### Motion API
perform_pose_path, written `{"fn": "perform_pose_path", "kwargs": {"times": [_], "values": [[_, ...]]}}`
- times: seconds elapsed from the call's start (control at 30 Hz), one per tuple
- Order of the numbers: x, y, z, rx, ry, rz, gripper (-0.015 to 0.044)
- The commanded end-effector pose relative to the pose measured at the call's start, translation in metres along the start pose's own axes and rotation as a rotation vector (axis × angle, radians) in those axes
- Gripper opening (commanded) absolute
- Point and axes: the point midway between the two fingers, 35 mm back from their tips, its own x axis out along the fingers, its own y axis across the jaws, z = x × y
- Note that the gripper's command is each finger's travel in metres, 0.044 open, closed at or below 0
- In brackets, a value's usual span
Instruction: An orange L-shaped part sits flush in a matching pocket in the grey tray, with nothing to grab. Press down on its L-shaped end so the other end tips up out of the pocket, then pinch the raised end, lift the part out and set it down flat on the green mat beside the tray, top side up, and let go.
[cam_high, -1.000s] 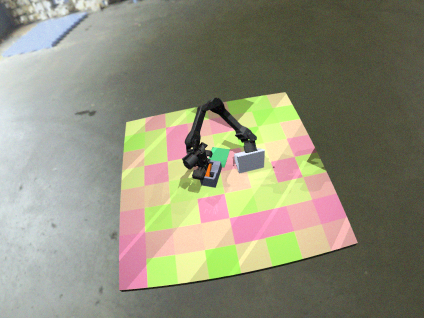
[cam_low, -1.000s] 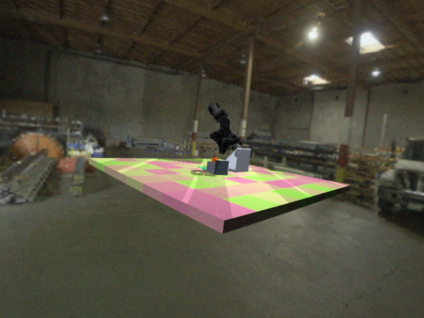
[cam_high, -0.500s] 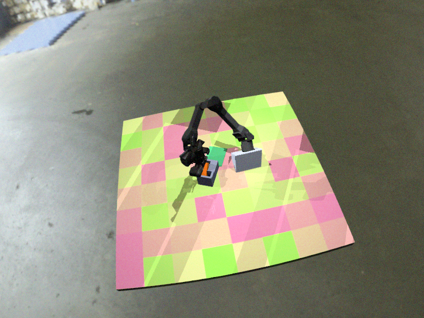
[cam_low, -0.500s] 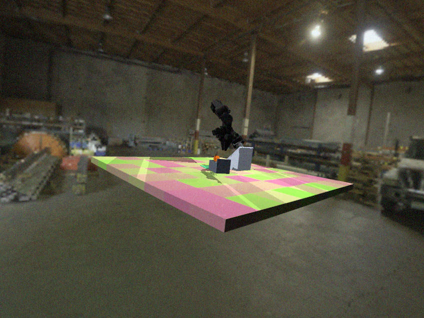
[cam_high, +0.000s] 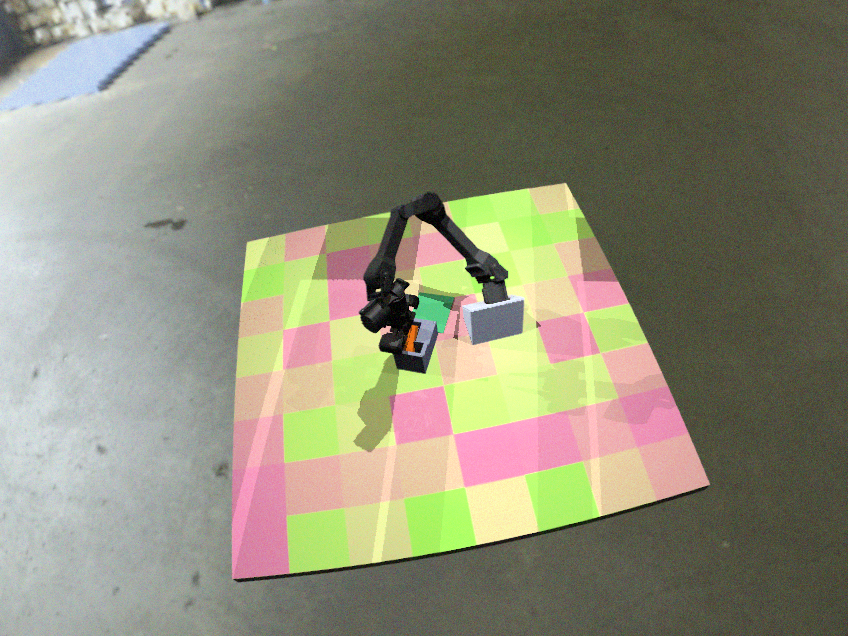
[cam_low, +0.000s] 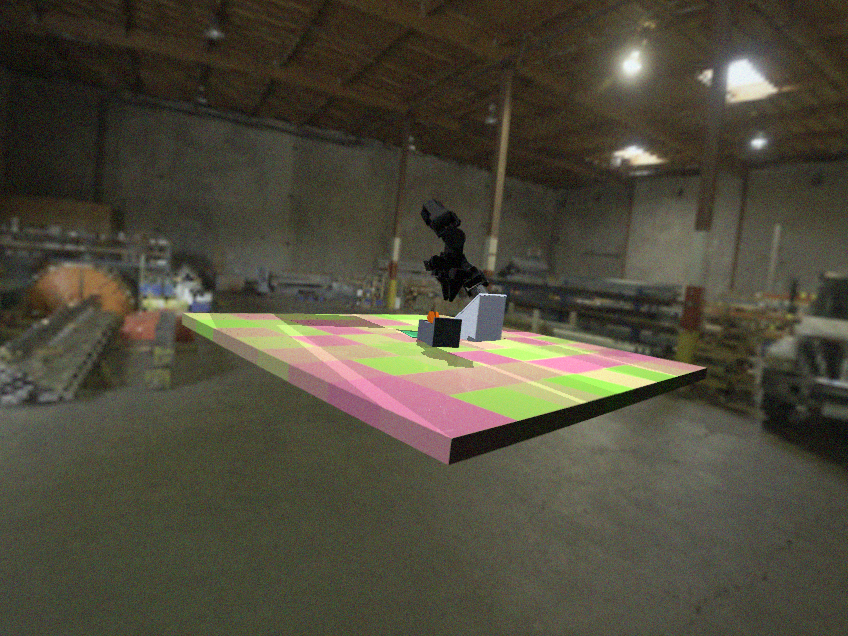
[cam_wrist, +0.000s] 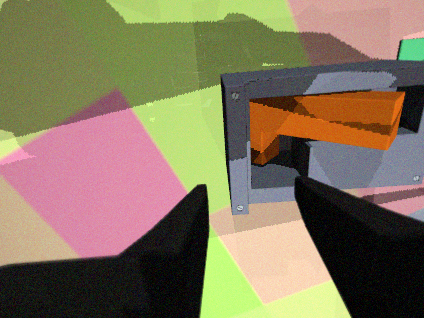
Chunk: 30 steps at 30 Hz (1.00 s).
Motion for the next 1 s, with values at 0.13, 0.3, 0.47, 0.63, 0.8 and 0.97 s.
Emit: {"fn": "perform_pose_path", "kwargs": {"times": [0.13, 0.3, 0.47, 0.63, 0.8, 0.97], "values": [[-0.002, -0.019, 0.004, -0.386, 0.002, -0.002, 0.028], [-0.003, -0.043, 0.007, -0.857, 0.007, -0.005, 0.028], [-0.003, -0.067, 0.009, -1.328, 0.015, -0.005, 0.028], [-0.003, -0.078, 0.009, -1.563, 0.019, -0.005, 0.028], [-0.003, -0.078, 0.009, -1.563, 0.019, -0.005, 0.028], [-0.003, -0.078, 0.009, -1.563, 0.019, -0.005, 0.028]]}}
